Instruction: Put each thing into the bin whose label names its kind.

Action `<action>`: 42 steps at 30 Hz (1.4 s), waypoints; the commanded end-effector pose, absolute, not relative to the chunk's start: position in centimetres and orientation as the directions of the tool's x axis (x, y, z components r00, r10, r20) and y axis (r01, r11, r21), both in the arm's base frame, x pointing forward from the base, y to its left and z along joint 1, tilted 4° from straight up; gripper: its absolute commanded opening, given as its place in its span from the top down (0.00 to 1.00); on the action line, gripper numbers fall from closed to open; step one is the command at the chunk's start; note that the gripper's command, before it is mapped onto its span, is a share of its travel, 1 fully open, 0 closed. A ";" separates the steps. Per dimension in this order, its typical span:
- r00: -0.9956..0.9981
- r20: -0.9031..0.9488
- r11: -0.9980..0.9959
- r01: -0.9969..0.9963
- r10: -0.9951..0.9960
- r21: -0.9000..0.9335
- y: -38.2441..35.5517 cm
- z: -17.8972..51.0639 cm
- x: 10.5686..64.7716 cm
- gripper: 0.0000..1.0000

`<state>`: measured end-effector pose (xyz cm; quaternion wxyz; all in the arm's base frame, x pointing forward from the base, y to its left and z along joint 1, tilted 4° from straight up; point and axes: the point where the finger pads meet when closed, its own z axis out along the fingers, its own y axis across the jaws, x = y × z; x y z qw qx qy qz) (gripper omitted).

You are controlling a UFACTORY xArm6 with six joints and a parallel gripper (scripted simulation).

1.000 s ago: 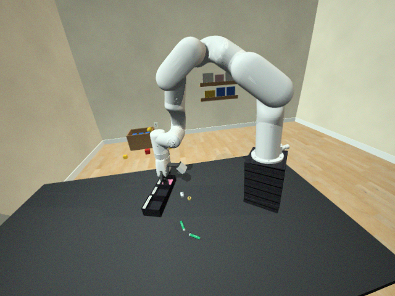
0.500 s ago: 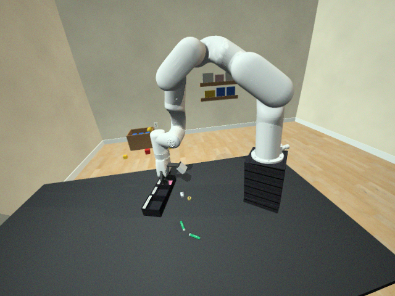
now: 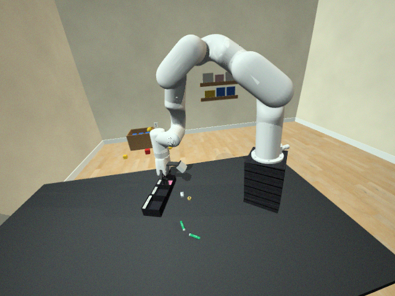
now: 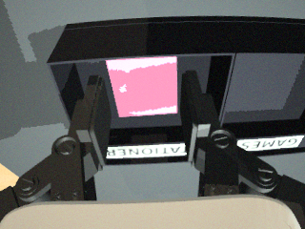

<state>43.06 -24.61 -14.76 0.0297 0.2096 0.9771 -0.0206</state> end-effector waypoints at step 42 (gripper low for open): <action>-0.998 -0.052 0.998 0.038 0.035 -0.052 -17.9 -10.4 39.2 0.71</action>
